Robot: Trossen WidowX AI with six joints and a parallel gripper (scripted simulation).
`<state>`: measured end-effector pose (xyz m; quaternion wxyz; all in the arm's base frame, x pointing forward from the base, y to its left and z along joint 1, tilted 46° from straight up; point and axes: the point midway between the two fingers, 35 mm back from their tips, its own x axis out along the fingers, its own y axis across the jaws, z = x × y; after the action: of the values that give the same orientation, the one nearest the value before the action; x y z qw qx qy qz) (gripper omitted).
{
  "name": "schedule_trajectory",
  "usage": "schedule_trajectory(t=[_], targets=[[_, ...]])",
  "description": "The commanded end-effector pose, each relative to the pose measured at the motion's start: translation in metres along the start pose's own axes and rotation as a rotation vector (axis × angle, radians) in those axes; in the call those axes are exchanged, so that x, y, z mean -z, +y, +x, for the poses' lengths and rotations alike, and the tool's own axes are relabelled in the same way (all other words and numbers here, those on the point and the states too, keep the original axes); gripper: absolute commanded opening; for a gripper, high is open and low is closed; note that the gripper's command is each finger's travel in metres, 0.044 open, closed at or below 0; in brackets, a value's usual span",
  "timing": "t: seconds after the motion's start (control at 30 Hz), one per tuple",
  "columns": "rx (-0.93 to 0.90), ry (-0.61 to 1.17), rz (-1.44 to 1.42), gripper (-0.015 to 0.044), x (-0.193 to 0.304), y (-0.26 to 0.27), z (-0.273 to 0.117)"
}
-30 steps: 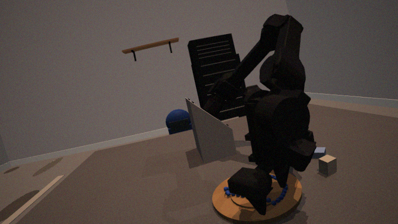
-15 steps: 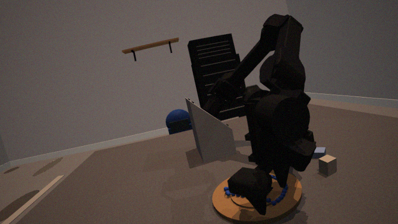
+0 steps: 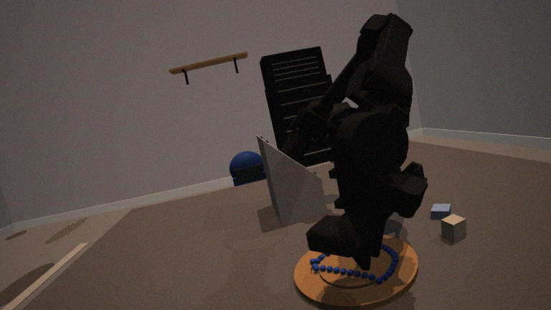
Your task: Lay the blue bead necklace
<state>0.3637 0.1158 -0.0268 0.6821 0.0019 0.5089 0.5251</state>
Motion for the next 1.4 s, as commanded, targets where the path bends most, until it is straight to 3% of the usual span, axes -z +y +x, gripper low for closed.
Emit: schedule_trajectory(t=[0.0, 0.77, 0.93, 1.37], targets=[[0.002, -0.003, 0.002, 0.0120, 0.000, -0.001, -0.002], [-0.003, 0.002, 0.005, 0.0120, 0.002, 0.001, 0.030], [-0.001, 0.005, 0.000, 0.0000, 0.001, 0.001, 0.027], [-0.001, 0.005, 0.000, 0.0000, 0.001, 0.001, 0.027]])
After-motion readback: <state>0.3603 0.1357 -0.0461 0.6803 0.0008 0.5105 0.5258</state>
